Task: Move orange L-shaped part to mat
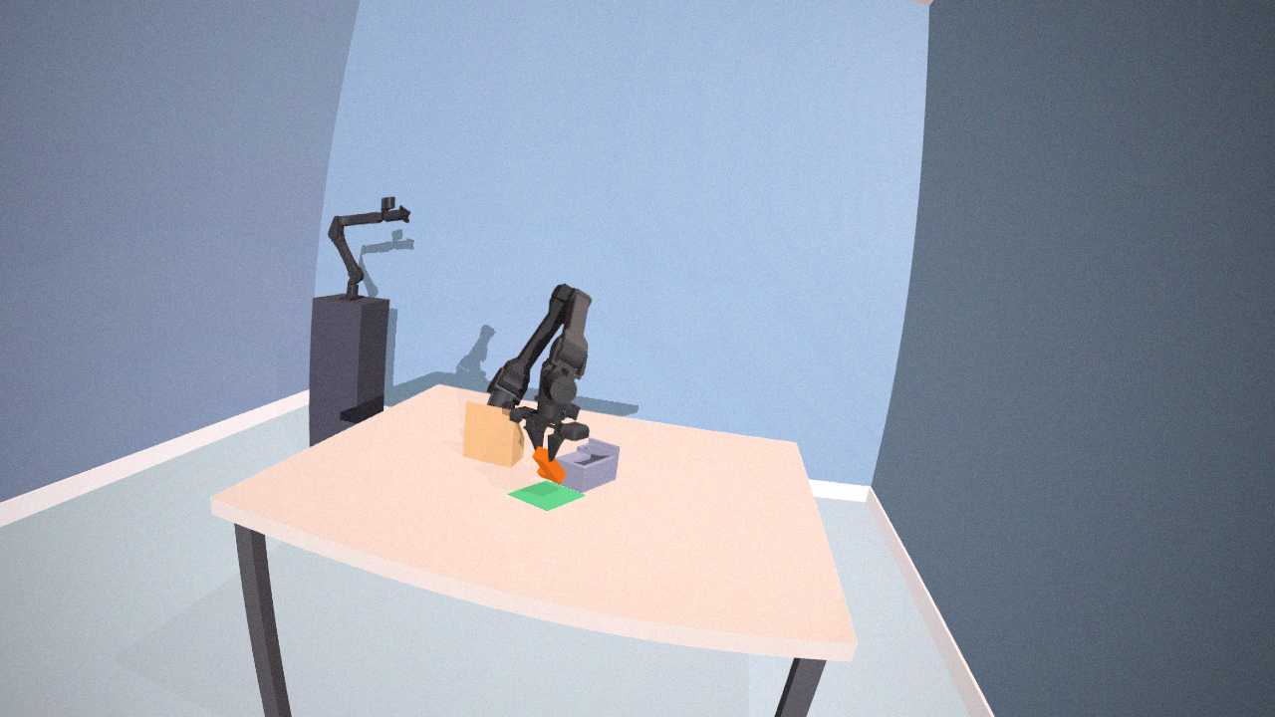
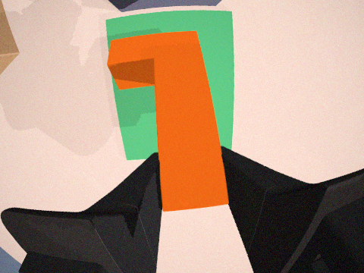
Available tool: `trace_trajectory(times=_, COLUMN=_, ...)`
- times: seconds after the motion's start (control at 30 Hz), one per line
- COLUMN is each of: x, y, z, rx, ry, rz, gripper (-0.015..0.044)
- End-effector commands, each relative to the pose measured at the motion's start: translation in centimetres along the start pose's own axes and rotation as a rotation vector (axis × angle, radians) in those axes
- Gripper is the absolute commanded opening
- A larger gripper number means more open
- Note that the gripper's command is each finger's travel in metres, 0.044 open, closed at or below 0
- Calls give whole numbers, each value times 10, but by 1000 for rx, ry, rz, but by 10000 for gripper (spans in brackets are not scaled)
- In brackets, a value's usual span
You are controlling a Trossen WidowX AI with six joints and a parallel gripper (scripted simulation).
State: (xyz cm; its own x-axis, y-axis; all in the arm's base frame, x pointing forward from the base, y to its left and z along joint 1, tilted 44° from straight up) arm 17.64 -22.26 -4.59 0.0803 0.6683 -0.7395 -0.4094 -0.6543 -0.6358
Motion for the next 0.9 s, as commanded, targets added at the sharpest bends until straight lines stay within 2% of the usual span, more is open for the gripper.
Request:
trace_trajectory(times=0.0, x=10, y=1, z=1, rx=10, ry=-6, rz=-9, gripper=0)
trace_trajectory(times=0.3, x=23, y=0, z=2, rx=10, ry=-6, rz=-10, gripper=0)
trace_trajectory(times=0.87, x=24, y=0, z=2, rx=10, ry=-6, rz=-10, gripper=0)
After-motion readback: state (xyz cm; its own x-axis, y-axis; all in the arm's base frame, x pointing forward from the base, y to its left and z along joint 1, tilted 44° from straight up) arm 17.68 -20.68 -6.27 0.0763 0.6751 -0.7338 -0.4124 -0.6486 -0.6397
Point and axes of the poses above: the point midway between the two fingers, 35 mm back from their tips, its own x axis out along the fingers, its own z axis across the jaws, y = z × x, the point moved 9 cm from there along -x, back along the fingers, and after that the axes turned 1 degree about x, right-handed, at the moved point
